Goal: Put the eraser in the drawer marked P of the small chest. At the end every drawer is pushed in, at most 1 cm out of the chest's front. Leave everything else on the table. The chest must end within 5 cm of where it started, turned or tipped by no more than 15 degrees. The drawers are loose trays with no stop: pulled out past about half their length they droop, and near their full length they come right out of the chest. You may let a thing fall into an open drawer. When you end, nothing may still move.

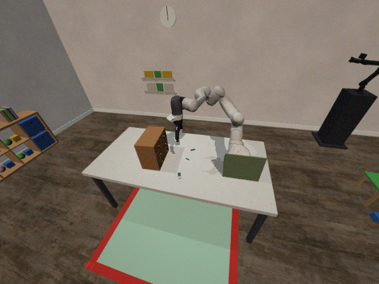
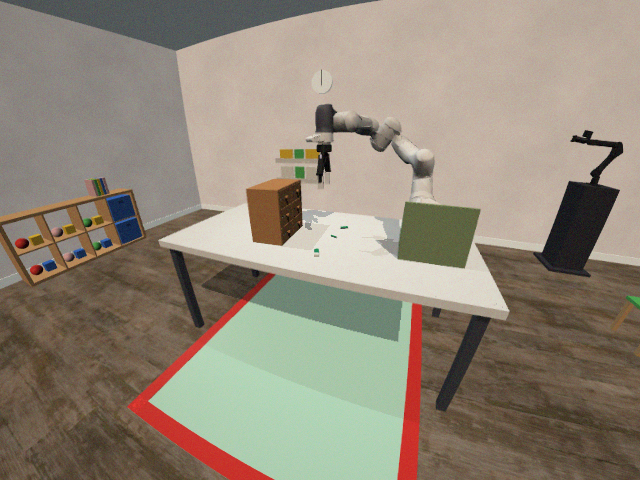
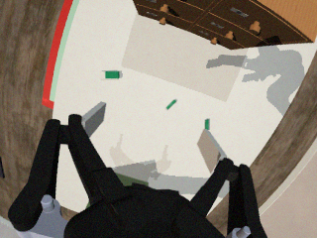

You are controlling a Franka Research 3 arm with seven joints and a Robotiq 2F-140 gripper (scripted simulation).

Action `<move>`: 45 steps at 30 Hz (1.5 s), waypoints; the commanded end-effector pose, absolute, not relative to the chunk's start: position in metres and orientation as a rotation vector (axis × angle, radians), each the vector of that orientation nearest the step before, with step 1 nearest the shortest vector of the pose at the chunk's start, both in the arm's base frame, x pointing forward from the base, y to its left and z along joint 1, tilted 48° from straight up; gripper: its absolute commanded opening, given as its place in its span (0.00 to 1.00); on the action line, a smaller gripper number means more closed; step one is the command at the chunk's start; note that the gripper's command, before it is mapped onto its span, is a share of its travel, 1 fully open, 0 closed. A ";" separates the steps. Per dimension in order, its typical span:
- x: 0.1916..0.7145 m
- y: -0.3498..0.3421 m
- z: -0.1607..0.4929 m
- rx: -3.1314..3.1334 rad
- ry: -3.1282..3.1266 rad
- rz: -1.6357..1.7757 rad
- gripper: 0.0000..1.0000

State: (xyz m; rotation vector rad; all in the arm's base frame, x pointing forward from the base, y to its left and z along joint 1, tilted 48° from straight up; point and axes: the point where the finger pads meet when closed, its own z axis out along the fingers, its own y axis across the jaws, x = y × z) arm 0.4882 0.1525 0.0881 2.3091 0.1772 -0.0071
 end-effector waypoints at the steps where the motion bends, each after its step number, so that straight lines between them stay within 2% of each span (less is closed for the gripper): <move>1: 0.485 0.172 0.065 2.299 0.129 0.012 1.00; 14: 0.479 0.217 0.015 2.299 0.132 0.010 1.00; 37: 0.485 0.214 0.010 2.299 0.166 0.087 1.00; 45: 0.496 0.208 0.003 2.295 0.231 0.232 1.00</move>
